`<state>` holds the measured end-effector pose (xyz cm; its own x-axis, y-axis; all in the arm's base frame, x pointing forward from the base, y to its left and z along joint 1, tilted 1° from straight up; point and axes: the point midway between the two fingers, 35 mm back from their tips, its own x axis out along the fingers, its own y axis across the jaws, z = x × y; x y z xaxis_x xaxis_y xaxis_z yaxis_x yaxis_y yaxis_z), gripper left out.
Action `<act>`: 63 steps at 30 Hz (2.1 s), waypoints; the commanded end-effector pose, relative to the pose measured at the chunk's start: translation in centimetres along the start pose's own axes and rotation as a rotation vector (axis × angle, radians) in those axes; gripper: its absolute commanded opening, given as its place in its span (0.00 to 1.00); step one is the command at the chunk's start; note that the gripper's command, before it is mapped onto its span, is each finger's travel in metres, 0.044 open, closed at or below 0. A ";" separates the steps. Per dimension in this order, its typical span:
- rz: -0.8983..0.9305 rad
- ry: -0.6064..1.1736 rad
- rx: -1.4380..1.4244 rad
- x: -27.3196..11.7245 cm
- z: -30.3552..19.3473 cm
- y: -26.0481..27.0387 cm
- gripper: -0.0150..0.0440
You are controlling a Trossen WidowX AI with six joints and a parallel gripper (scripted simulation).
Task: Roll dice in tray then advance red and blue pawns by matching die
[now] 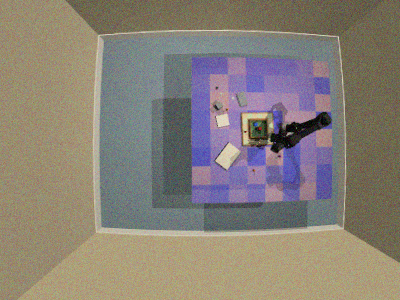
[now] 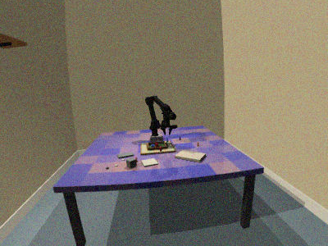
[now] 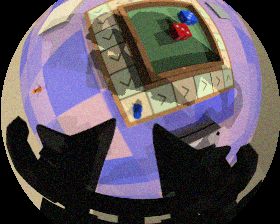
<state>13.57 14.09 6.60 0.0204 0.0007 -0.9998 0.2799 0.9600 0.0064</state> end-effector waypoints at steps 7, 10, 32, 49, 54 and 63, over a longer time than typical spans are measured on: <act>-0.006 0.004 0.005 1.7 -0.3 -0.2 0.59; -0.006 0.004 0.005 2.2 -0.2 -0.2 0.59; -0.006 0.004 0.005 5.5 -0.3 -0.3 0.59; -0.006 0.004 0.005 5.1 -0.3 -0.2 0.25; -0.005 0.004 0.005 2.6 -0.1 0.2 0.25; -0.005 0.004 0.005 -2.4 -0.1 0.1 0.25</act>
<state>13.44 14.21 7.44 0.0093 -0.0105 -0.9999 0.2811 0.9596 -0.0075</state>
